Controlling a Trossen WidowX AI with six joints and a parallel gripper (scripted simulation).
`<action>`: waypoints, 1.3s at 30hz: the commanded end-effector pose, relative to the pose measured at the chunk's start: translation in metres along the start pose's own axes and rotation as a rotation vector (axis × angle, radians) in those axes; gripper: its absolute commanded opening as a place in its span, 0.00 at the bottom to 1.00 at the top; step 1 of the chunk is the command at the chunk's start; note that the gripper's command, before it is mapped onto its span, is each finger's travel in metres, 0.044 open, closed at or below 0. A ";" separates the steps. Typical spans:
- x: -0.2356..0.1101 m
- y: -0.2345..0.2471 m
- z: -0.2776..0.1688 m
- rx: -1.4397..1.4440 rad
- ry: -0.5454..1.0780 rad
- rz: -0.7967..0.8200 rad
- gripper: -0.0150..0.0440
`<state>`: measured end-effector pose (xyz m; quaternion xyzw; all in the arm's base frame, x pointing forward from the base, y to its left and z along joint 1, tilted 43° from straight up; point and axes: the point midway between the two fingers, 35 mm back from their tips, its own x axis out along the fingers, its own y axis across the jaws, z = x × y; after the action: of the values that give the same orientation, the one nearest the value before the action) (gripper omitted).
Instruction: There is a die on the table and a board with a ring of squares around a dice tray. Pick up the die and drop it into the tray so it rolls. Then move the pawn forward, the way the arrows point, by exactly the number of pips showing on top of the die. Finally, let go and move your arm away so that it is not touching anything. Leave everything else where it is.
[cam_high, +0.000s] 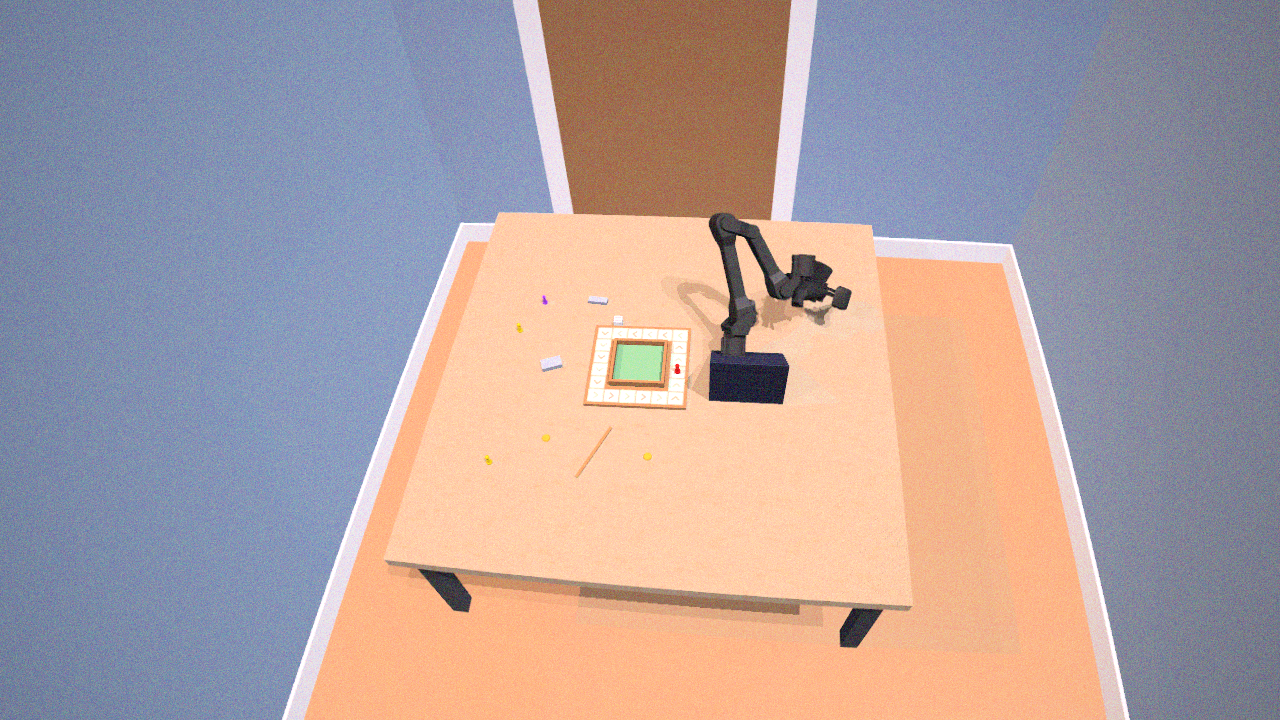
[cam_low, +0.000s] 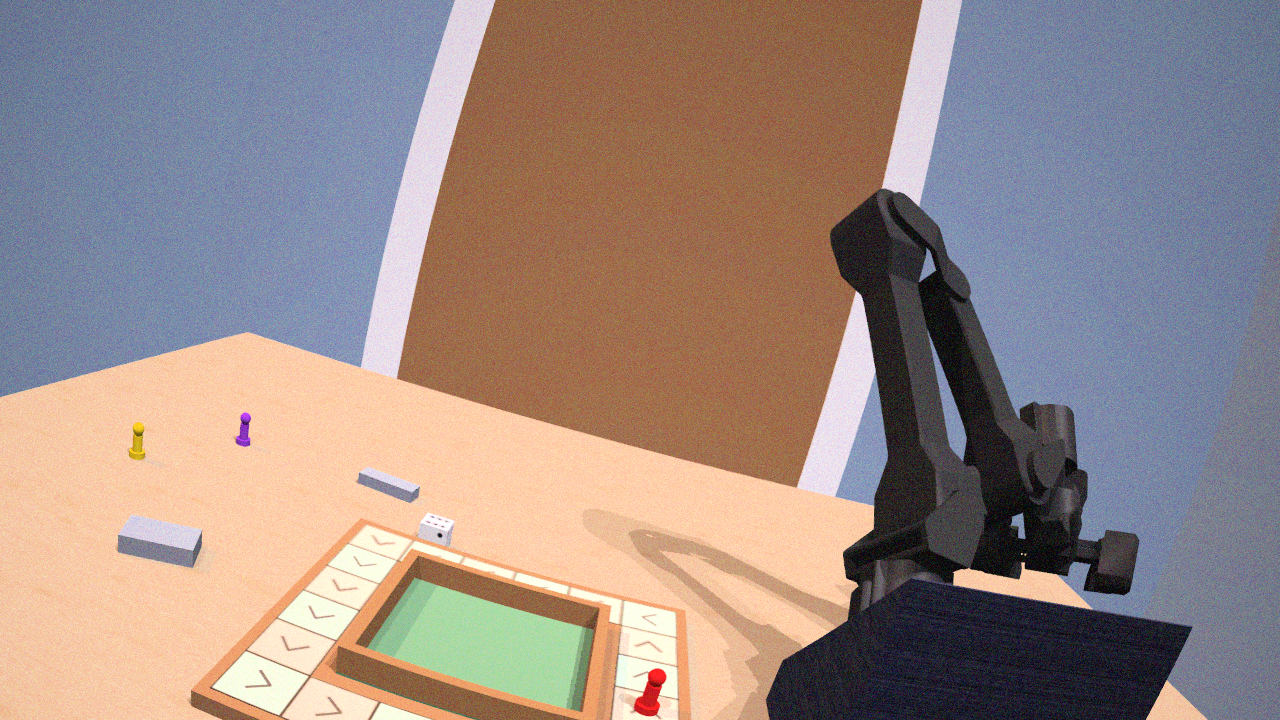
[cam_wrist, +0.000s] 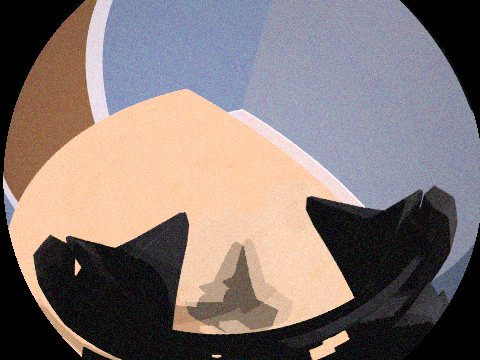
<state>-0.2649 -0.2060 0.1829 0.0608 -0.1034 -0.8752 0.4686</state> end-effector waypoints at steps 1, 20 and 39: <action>0.000 0.000 0.000 0.000 0.001 0.000 0.89; 0.061 0.128 0.029 0.081 0.056 0.210 0.72; -0.014 0.382 0.060 0.120 0.185 0.656 0.72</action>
<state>0.0019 -0.3949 0.3238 0.1267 -0.1380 -0.6848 0.7043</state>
